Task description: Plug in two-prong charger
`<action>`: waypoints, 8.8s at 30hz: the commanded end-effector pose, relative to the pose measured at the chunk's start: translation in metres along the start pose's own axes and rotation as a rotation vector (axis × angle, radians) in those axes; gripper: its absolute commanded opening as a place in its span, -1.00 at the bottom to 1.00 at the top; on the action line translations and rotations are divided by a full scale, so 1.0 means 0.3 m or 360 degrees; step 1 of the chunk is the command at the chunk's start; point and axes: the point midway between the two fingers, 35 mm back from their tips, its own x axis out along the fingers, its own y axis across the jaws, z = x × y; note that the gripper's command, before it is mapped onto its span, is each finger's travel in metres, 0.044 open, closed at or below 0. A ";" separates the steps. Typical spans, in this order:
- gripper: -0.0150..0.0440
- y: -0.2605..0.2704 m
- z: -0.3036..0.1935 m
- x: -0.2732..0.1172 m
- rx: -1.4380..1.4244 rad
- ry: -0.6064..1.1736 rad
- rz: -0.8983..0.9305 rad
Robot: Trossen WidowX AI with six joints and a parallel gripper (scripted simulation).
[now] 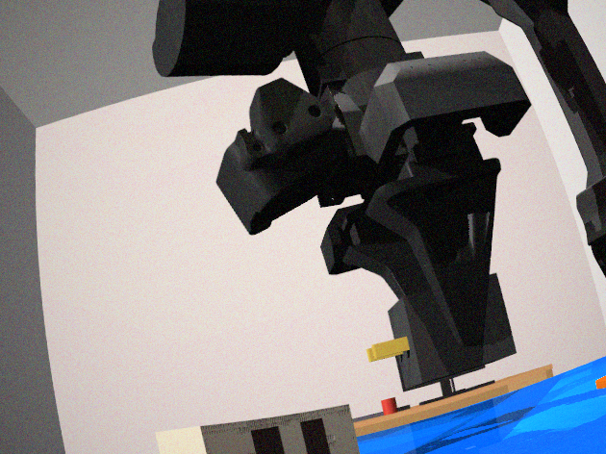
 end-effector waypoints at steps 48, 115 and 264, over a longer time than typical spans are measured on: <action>-0.49 -0.304 0.008 0.077 0.0541 -0.0003 0.0019; -0.49 -0.609 0.003 0.134 0.1026 -0.0019 0.0041; -0.49 -0.726 0.131 0.126 0.1051 -0.0028 0.0039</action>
